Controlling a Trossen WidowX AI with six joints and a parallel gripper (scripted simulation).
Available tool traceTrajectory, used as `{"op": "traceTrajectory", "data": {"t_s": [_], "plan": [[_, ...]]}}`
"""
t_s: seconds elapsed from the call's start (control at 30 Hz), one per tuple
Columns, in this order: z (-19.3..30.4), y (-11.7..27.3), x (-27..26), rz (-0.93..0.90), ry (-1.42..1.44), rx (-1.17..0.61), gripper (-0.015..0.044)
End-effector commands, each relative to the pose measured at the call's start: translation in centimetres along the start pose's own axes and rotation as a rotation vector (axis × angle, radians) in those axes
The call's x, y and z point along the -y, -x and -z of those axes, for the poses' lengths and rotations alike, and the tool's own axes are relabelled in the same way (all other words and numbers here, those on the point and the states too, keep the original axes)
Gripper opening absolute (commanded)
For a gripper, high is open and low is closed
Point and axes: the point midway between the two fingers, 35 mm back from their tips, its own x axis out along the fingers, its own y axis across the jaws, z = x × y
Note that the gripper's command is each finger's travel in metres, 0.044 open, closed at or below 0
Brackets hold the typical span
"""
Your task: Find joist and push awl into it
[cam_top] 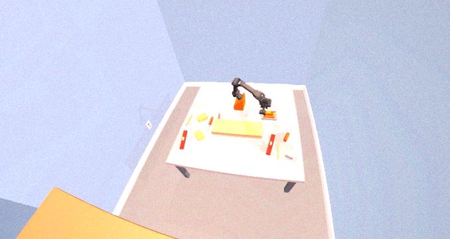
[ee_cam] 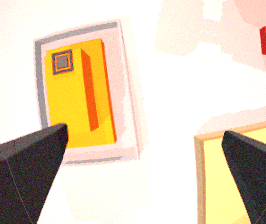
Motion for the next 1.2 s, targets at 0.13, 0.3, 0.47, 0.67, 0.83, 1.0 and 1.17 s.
{"op": "traceTrajectory", "data": {"t_s": [0.13, 0.3, 0.47, 0.67, 0.83, 1.0, 1.17], "plan": [[8.2, 4.1, 10.0, 0.049, -0.271, 0.033, 0.0440], [14.8, 5.6, 14.2, 0.085, -0.431, 0.026, 0.0440], [22.3, 6.8, 16.7, 0.105, -0.660, 0.017, 0.0440], [32.0, 7.8, 17.5, 0.158, -0.849, -0.049, 0.0440], [40.1, 8.6, 16.0, 0.197, -1.004, -0.134, 0.0440], [47.6, 9.5, 12.4, 0.226, -1.161, -0.249, 0.0440], [51.3, 10.1, 9.5, 0.235, -1.250, -0.328, 0.0440]]}}
